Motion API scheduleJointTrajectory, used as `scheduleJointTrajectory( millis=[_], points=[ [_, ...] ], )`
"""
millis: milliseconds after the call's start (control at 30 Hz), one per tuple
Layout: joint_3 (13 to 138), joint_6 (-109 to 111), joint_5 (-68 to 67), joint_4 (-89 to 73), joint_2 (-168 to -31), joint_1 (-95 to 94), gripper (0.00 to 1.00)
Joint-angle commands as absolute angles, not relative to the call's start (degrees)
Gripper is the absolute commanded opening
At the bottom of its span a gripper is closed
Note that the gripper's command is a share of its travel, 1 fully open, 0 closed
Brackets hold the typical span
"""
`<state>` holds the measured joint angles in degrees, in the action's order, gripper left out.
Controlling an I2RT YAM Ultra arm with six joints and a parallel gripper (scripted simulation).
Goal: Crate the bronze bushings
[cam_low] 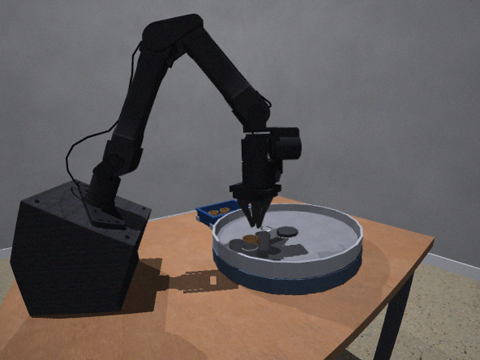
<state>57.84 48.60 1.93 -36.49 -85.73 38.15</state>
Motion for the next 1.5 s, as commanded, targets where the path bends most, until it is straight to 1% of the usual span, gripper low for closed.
scheduleJointTrajectory(
  millis=[0, 1467],
  points=[
    [59.8, 49.1, 2.7, -36.8, -85.1, 38.8, 0.15],
    [59.3, 49.2, 2.7, -36.0, -84.0, 38.7, 0.15]
  ],
)
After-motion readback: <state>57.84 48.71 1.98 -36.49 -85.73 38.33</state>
